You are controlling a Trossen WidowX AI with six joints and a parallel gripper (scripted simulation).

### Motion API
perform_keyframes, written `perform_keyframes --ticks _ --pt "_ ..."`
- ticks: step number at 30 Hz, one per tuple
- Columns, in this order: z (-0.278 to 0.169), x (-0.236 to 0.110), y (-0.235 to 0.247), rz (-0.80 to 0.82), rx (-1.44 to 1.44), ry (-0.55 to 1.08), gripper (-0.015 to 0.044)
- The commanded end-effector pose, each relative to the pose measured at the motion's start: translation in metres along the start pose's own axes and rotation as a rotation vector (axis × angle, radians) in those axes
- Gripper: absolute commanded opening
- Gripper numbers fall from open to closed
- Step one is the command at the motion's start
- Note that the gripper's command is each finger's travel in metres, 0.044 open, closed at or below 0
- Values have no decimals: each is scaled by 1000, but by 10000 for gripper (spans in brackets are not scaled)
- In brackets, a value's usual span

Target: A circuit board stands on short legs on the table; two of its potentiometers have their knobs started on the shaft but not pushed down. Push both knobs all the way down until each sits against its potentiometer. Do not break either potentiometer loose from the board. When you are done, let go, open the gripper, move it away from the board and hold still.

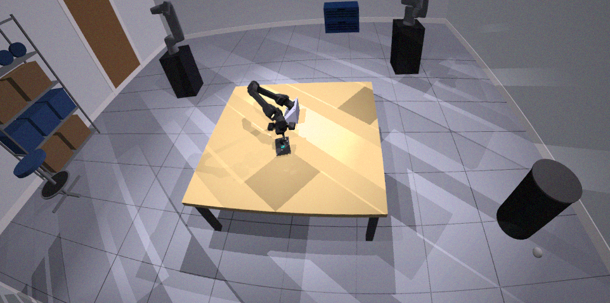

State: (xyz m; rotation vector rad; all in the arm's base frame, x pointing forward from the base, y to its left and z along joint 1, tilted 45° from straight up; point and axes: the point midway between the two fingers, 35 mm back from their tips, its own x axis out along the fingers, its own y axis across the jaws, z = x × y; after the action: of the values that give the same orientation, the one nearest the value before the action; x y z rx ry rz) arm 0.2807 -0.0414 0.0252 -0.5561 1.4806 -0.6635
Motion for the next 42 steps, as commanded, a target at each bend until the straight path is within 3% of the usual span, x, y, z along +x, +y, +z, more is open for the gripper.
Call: perform_keyframes --ticks 1,12,20,28,34,42 --pt "1 1 -1 -4 11 10 0" --pt "1 -16 -1 -4 11 10 0" --pt "1 -11 -1 -8 6 11 210" --pt "50 -47 -1 -4 11 9 0" --pt "78 -71 -2 -2 14 8 0" --pt "78 -51 -2 -3 14 8 0"
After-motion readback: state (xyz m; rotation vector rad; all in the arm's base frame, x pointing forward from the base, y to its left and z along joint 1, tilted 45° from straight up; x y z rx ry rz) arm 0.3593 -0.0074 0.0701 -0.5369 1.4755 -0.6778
